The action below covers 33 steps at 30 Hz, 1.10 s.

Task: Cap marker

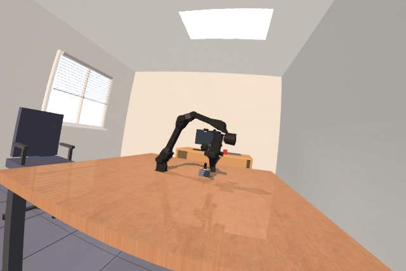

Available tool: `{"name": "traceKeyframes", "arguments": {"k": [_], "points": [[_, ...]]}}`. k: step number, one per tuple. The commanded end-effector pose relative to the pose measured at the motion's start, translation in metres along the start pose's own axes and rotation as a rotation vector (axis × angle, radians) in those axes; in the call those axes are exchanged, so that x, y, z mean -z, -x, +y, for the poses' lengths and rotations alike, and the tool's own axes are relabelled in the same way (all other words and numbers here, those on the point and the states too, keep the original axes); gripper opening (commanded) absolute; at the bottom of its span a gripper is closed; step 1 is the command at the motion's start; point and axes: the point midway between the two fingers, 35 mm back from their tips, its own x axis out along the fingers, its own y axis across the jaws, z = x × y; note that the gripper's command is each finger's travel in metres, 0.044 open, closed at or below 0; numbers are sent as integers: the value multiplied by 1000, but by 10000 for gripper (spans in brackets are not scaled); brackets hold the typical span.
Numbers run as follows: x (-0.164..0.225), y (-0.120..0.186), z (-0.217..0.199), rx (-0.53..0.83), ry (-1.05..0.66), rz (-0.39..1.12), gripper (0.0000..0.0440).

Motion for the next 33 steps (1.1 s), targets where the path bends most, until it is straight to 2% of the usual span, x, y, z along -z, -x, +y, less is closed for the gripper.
{"name": "traceKeyframes", "arguments": {"k": [1,11,22,33], "points": [[-7,9,-16,12,19,-2,20],[-33,25,-59,21,82,-26,0],[-69,36,-103,13,156,-51,0],[-94,40,-123,0,204,-59,0]]}}
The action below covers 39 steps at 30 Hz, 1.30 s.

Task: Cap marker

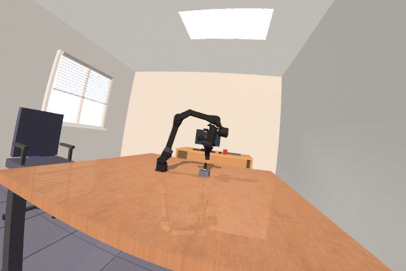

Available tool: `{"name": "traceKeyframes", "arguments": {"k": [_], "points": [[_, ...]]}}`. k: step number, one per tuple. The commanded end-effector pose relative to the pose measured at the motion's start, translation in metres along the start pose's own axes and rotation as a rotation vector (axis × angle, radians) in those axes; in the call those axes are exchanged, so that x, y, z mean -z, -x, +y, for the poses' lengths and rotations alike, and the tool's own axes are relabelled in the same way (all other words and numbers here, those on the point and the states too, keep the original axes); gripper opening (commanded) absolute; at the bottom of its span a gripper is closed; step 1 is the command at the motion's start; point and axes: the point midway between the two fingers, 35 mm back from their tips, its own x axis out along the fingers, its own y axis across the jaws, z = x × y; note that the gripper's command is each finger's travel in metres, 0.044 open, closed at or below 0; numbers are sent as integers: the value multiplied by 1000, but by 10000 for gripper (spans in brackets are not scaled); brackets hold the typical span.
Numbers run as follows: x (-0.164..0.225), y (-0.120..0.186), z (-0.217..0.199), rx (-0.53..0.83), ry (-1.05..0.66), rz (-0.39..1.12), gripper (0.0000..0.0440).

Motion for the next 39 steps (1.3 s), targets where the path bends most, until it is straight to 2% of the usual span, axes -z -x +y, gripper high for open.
{"name": "traceKeyframes", "arguments": {"k": [1,18,35,38,39], "points": [[-5,-1,-4,1,5,-6,0],[-6,-27,-10,-2,14,-20,0],[-3,-71,-10,13,57,-47,3],[-4,-77,-8,3,66,-54,82],[-4,-79,-8,2,70,-53,83]]}}
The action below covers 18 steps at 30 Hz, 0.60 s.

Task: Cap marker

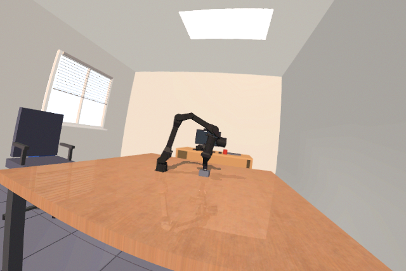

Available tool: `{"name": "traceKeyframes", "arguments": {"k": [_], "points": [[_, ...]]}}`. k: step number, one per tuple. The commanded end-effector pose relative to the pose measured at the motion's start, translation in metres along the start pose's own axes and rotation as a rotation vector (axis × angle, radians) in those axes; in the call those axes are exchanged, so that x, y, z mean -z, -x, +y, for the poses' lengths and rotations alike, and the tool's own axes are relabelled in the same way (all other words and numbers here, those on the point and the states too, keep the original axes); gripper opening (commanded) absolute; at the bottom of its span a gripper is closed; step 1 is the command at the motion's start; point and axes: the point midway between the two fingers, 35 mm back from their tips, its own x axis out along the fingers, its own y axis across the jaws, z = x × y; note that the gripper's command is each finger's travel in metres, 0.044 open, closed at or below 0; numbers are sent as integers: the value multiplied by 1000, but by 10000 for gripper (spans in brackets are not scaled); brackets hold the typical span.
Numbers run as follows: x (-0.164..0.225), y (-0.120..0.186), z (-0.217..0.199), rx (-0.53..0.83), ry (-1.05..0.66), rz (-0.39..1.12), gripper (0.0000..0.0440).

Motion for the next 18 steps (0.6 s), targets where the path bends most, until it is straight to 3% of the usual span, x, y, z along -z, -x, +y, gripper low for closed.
{"name": "traceKeyframes", "arguments": {"k": [1,14,18], "points": [[-8,-12,0,-1,16,-40,88],[-17,-15,0,7,22,-72,160],[-26,-12,0,22,30,-88,209]]}}
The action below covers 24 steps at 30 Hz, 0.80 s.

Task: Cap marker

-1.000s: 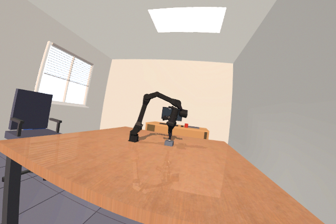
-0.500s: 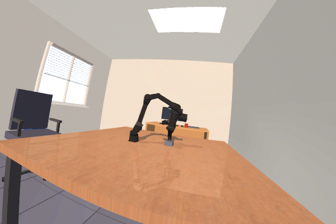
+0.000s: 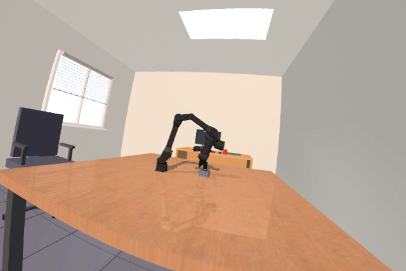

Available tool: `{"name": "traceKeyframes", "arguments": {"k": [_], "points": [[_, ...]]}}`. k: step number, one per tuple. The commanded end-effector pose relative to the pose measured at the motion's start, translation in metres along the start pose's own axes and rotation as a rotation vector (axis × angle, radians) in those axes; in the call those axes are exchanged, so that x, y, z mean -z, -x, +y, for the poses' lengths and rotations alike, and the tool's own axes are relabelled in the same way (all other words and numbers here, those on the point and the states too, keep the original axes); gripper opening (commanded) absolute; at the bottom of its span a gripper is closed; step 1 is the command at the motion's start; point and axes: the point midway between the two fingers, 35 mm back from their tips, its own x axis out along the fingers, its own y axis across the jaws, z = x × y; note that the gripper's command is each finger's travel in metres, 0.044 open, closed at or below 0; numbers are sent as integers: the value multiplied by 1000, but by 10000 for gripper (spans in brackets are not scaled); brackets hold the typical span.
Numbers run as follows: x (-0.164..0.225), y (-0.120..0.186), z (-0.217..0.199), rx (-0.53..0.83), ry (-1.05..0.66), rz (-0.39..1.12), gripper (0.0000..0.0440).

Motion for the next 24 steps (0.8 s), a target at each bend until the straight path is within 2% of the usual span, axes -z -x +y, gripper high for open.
{"name": "traceKeyframes", "arguments": {"k": [1,9,24], "points": [[-7,3,-1,18,9,-3,232],[-13,4,-3,42,28,26,436],[-8,46,-10,101,61,183,440]]}}
